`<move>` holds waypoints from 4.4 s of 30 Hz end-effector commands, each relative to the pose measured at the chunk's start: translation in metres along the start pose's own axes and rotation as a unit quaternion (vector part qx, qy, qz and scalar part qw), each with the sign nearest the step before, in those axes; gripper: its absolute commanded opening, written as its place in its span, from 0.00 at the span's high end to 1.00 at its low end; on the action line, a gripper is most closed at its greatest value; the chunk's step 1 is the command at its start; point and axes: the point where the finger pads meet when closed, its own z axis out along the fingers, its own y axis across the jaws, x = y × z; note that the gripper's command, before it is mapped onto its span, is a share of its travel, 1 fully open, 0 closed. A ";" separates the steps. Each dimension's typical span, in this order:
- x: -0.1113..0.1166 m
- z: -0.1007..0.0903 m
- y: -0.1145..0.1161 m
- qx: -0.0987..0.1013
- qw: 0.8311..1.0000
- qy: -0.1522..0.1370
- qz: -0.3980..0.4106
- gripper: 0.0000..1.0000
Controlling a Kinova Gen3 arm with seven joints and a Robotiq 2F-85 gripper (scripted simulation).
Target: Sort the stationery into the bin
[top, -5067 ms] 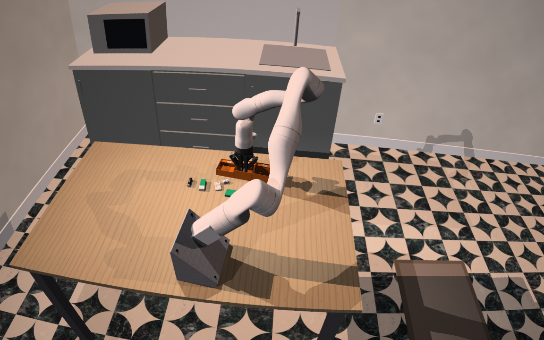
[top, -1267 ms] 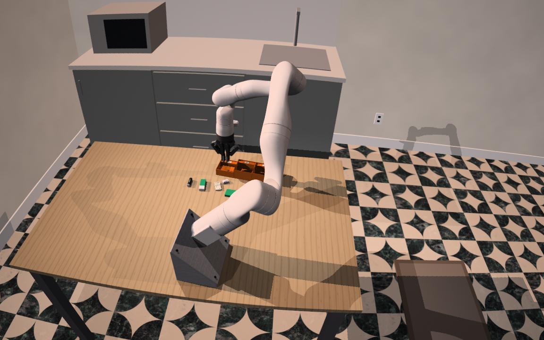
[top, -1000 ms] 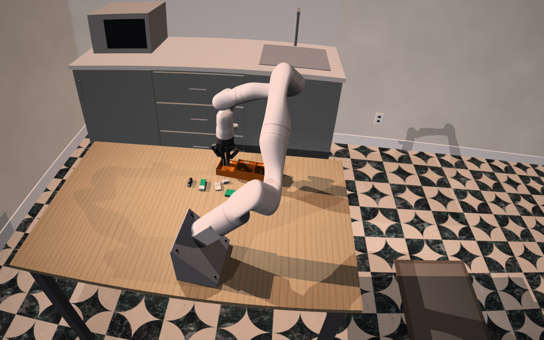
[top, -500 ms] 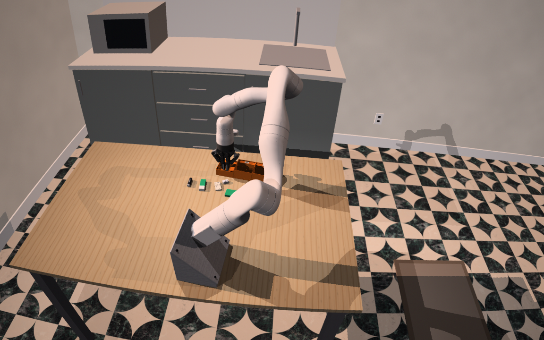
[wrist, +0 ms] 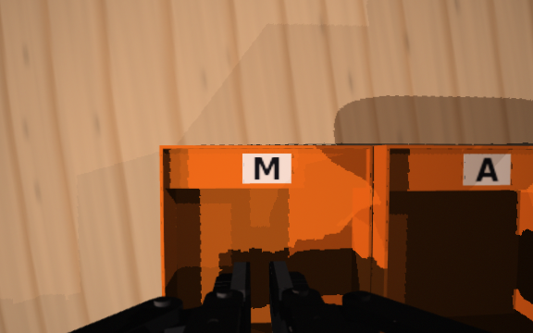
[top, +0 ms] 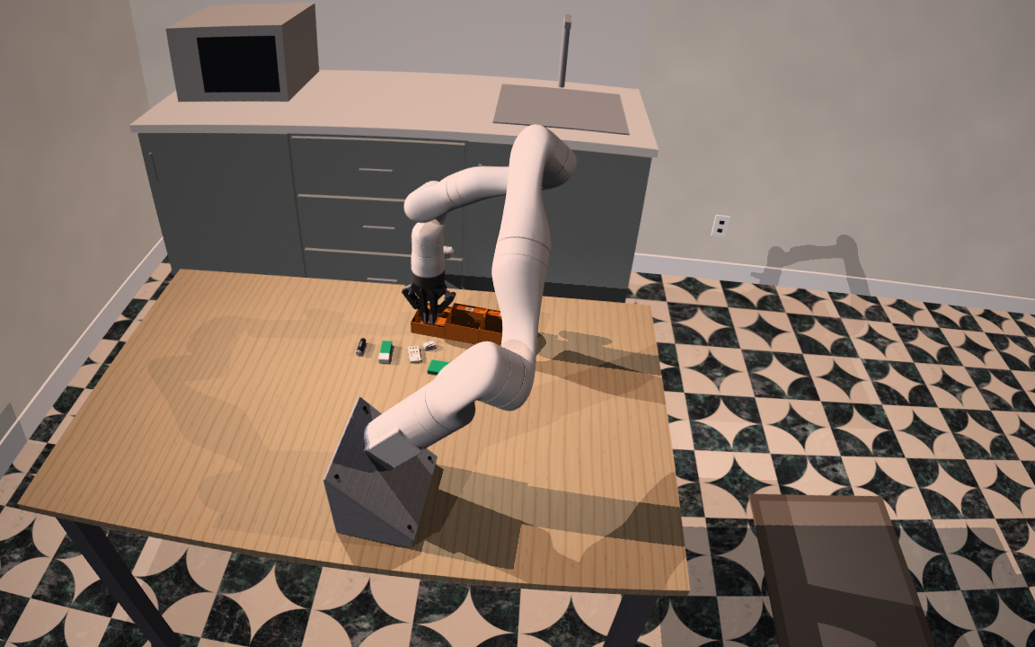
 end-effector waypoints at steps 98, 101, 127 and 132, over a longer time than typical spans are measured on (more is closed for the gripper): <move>0.000 -0.183 0.000 0.000 1.000 0.000 0.000 0.91; -0.015 -0.164 -0.012 0.001 0.997 0.002 -0.082 0.62; -0.117 -0.057 -0.077 0.001 0.995 0.002 -0.101 0.62; -0.118 -0.058 -0.078 0.000 0.995 0.001 -0.103 0.62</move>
